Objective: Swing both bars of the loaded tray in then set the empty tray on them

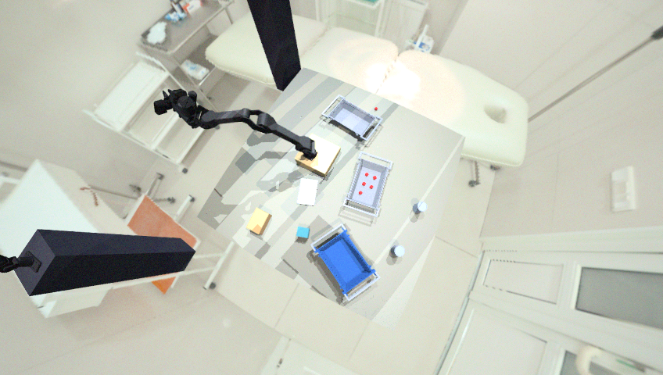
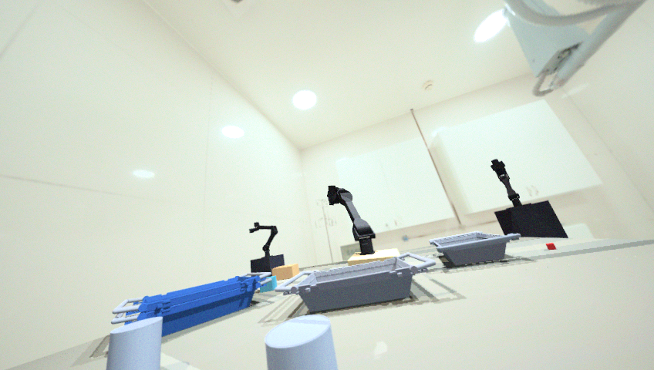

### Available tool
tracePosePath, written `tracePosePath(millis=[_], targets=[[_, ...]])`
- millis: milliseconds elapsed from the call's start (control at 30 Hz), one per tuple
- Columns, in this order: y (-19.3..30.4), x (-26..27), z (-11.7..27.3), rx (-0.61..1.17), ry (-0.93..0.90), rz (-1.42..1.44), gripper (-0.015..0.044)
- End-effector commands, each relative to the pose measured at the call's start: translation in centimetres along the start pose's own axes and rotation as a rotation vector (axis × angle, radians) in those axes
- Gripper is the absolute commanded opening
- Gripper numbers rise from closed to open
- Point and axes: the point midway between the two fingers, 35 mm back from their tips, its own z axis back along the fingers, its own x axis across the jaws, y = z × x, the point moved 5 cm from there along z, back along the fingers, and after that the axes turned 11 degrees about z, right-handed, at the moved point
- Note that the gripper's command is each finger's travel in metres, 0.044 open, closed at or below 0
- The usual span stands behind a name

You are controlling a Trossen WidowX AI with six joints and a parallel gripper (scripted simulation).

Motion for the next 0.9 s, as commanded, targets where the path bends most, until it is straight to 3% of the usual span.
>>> tracePosePath(millis=[0, 467, 867], targets=[[1.7, 4.8, 4.2, 0.088, -0.108, 0.034, 0.0089], [4.7, 18.2, 22.4, 0.361, -0.551, 0.115, 0.0089], [3.2, 23.1, 39.1, 0.515, -0.945, 0.197, 0.0089]])
